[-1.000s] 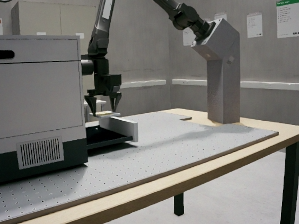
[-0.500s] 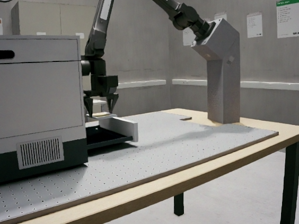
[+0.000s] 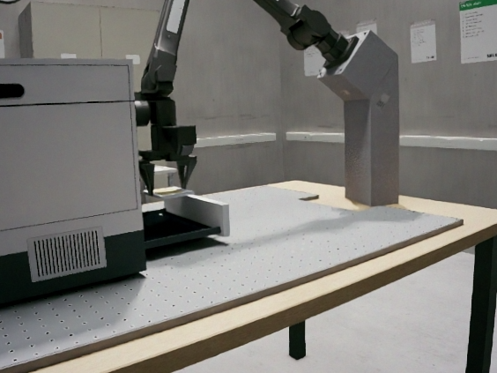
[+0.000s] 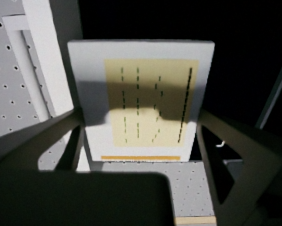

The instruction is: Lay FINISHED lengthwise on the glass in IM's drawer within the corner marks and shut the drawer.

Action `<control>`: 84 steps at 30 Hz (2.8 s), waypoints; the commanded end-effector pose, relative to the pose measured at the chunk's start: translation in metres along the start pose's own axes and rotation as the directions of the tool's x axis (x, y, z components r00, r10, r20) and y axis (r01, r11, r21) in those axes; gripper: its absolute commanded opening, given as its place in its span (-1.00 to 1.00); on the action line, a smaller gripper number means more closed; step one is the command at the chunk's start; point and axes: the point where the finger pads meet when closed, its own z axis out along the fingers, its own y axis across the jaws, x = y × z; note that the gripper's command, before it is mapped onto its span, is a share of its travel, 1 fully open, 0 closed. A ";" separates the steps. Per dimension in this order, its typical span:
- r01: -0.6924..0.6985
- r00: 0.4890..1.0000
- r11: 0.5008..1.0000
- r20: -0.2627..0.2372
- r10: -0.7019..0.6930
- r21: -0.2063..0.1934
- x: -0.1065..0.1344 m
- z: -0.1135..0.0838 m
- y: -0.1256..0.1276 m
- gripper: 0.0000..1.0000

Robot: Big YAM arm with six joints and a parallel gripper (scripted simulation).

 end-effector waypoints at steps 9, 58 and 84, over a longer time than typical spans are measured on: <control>-0.006 1.000 1.000 -0.004 0.006 0.027 0.007 -0.004 -0.017 0.56; -0.002 1.000 1.000 -0.006 0.002 0.011 0.009 0.034 -0.037 0.56; -0.010 1.000 0.999 -0.004 0.010 0.048 0.010 0.033 -0.062 0.56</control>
